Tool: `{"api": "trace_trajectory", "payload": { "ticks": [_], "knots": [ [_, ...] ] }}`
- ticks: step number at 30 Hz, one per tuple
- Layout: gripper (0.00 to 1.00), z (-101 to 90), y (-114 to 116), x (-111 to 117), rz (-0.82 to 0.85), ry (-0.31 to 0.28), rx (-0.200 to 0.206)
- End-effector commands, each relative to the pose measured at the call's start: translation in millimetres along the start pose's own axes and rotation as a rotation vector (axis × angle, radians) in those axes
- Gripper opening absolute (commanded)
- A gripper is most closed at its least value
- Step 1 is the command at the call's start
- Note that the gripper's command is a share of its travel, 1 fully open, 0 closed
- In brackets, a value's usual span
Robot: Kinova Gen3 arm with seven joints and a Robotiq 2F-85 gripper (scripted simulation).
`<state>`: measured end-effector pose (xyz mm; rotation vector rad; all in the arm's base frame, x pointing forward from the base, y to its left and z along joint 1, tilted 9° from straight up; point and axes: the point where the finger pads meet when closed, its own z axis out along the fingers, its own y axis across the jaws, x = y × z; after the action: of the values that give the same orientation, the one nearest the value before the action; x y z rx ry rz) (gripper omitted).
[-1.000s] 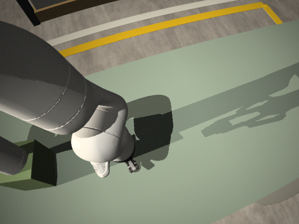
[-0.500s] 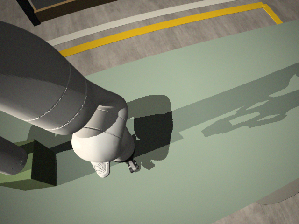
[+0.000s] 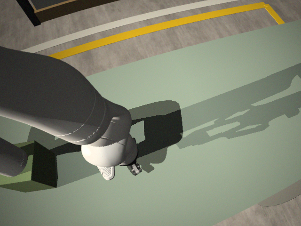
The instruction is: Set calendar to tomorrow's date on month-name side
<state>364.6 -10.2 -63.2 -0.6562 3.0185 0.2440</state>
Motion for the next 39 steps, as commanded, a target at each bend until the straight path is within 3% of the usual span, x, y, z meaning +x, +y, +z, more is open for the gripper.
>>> {"api": "trace_trajectory", "payload": {
  "ticks": [1,7,12,39],
  "knots": [
    [0.28,18.1,2,1,-0.011,0.005,-0.006],
    [0.28,44.7,3,2,-0.012,0.005,-0.006],
    [0.28,56.3,3,2,-0.013,0.005,-0.007],
    [0.28,58.1,4,4,-0.012,0.009,-0.009]
  ]
}}
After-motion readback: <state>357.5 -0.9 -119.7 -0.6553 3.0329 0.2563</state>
